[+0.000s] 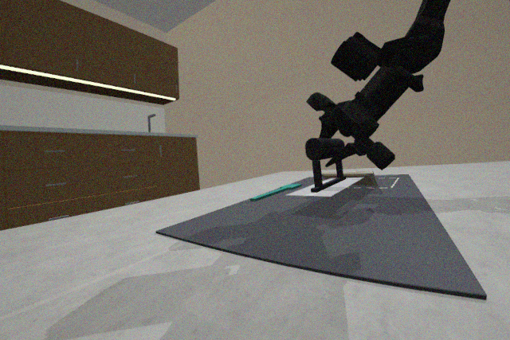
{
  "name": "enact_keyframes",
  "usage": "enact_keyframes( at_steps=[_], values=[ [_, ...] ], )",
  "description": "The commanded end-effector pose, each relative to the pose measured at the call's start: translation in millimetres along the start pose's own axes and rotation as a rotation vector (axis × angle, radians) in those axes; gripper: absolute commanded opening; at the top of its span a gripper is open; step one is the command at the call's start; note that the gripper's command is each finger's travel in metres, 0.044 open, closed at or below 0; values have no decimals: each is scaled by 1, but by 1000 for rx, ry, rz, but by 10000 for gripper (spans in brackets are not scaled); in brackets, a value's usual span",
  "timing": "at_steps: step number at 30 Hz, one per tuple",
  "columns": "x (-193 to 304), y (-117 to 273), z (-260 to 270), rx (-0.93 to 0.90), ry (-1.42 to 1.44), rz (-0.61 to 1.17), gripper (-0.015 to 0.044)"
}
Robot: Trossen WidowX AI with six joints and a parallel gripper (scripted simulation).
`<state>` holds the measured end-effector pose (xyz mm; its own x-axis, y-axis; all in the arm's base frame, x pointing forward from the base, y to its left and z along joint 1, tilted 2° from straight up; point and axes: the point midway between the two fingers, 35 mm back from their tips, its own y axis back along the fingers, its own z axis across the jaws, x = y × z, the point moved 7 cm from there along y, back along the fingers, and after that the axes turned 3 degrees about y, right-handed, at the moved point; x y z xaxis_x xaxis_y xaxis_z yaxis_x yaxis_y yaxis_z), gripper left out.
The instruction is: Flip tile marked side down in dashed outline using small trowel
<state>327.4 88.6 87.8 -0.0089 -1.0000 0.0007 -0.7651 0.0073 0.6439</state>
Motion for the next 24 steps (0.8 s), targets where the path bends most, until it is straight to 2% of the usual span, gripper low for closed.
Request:
enact_keyframes(
  at_steps=[1,24],
  values=[
    [9,9,-15,23,0,4,0],
    [80,23,-28,23,6,9,0]
  ],
)
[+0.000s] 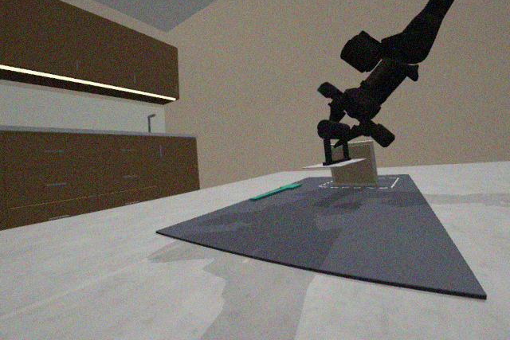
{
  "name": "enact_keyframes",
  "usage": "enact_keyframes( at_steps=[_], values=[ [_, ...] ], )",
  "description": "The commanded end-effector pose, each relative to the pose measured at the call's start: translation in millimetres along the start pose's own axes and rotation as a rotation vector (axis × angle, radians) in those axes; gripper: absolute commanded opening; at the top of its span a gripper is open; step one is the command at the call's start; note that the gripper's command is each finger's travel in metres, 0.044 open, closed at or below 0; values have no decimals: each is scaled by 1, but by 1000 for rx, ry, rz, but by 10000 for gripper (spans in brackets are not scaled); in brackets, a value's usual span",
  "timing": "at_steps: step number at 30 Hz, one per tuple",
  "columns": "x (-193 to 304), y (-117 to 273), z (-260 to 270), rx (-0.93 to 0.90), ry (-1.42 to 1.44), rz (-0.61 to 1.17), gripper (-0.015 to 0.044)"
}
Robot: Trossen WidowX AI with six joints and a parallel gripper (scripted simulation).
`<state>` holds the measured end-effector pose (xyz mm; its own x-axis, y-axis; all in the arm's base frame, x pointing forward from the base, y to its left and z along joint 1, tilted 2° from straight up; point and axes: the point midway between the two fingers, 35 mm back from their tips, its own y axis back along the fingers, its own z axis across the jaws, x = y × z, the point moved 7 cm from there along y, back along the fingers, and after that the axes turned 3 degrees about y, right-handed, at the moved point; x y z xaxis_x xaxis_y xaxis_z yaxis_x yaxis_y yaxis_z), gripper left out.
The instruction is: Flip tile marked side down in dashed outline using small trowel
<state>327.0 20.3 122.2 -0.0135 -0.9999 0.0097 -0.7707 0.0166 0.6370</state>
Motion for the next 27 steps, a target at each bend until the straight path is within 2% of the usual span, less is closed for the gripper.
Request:
enact_keyframes(
  at_steps=[1,11,22,27],
  values=[
    [15,1,-1,15,2,0,0],
    [23,-1,1,14,3,1,0],
    [-32,17,-23,14,-2,-3,0],
    [-35,19,-25,15,-2,-3,0]
  ],
)
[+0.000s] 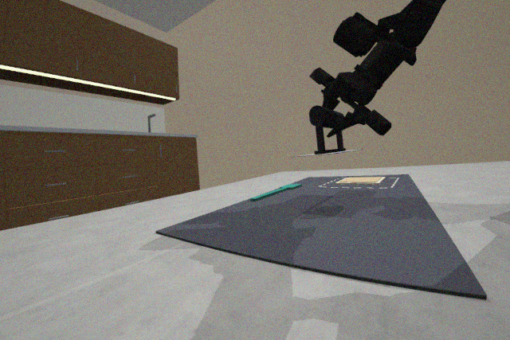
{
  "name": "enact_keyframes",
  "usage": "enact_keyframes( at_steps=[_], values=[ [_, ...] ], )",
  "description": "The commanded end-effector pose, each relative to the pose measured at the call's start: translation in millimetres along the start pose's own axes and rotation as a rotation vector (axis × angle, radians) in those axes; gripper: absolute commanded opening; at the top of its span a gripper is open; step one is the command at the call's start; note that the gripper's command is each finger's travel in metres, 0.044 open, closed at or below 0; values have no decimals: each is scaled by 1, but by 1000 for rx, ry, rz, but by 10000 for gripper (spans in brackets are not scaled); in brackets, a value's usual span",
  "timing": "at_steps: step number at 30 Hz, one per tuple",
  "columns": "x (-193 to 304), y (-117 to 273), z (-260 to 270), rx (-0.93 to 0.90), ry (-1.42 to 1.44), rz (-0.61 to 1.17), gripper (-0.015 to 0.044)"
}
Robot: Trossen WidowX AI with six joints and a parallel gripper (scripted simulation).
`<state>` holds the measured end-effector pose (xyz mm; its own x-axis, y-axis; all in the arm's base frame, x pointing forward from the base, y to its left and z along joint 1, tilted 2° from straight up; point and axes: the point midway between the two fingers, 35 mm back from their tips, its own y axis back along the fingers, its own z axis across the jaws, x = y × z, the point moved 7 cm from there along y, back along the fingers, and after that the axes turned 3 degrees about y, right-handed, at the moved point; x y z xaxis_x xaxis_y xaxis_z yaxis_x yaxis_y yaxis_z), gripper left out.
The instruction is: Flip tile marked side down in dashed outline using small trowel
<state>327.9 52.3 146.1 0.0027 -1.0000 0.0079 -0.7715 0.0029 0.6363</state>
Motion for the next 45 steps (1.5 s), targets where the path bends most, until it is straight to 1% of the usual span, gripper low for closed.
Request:
enact_keyframes(
  at_steps=[1,45],
  values=[
    [-3,4,-6,14,-11,10,0],
    [-4,3,-3,4,-3,5,0]
  ],
)
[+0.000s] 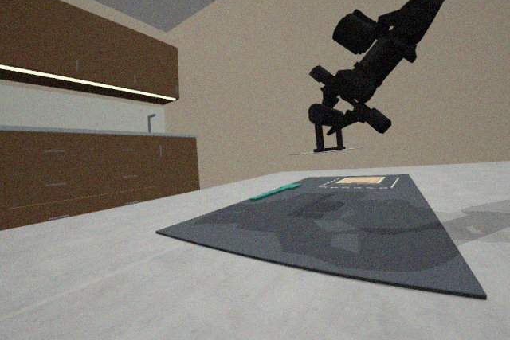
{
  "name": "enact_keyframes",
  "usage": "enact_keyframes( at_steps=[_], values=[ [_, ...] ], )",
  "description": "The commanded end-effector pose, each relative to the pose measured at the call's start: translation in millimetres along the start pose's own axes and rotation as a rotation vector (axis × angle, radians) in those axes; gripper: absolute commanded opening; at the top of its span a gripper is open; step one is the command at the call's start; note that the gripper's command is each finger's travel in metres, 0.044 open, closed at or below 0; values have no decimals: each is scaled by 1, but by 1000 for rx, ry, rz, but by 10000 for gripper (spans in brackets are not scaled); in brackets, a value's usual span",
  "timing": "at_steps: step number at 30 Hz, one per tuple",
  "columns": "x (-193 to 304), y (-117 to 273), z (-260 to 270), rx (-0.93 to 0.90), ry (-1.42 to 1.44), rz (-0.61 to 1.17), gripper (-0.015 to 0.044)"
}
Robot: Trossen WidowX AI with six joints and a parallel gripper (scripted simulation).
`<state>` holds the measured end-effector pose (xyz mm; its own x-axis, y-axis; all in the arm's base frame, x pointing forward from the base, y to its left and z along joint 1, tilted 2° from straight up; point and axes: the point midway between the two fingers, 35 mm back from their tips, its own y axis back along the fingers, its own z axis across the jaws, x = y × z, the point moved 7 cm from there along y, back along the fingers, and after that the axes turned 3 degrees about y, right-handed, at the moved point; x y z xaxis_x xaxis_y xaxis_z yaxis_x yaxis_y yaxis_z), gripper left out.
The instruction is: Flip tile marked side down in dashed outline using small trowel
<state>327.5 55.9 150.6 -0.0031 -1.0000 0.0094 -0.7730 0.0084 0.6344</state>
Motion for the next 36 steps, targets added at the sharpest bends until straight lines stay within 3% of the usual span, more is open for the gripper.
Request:
enact_keyframes(
  at_steps=[1,20,36],
  values=[
    [-1,0,0,0,4,-4,0],
    [-55,-32,-3,-108,458,-418,0],
    [-103,-52,1,-64,798,-834,0]
  ],
)
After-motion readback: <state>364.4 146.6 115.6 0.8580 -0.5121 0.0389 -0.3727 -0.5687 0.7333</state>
